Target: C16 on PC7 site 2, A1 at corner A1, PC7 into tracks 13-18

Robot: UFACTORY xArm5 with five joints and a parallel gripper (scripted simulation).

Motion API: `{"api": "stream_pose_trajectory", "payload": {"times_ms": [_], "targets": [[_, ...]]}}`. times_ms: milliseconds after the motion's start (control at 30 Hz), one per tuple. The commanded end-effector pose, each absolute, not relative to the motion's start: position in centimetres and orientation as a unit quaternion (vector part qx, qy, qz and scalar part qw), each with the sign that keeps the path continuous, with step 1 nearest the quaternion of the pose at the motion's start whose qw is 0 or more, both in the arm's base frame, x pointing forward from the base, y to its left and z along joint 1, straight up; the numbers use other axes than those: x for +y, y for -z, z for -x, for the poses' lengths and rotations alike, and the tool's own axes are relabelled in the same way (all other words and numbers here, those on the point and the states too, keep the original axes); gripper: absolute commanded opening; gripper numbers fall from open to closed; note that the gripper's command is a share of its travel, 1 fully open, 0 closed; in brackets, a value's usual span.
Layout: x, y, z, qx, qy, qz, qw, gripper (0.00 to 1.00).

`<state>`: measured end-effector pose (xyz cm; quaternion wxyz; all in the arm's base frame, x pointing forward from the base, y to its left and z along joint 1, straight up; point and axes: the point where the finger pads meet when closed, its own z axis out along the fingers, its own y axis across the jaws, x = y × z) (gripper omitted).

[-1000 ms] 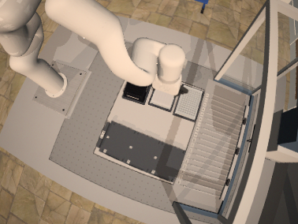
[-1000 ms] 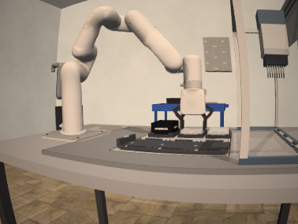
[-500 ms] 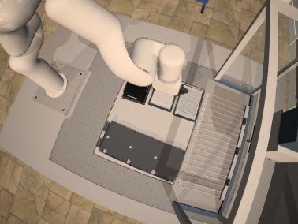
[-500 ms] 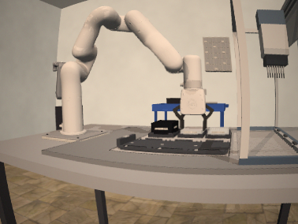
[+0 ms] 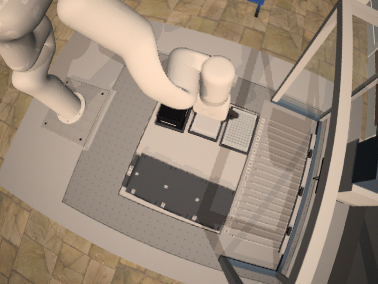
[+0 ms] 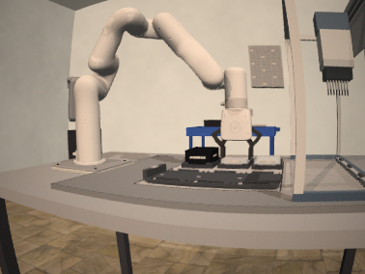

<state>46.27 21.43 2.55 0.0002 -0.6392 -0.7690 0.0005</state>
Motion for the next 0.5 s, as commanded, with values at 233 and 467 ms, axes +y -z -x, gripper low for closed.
{"api": "stream_pose_trajectory", "payload": {"times_ms": [233, 467], "targets": [[21.49, -3.17, -46.41, -0.769, 0.001, 0.639, -0.001, 0.00], [21.50, -3.64, -46.41, -0.769, 0.001, 0.639, -0.001, 0.00]]}}
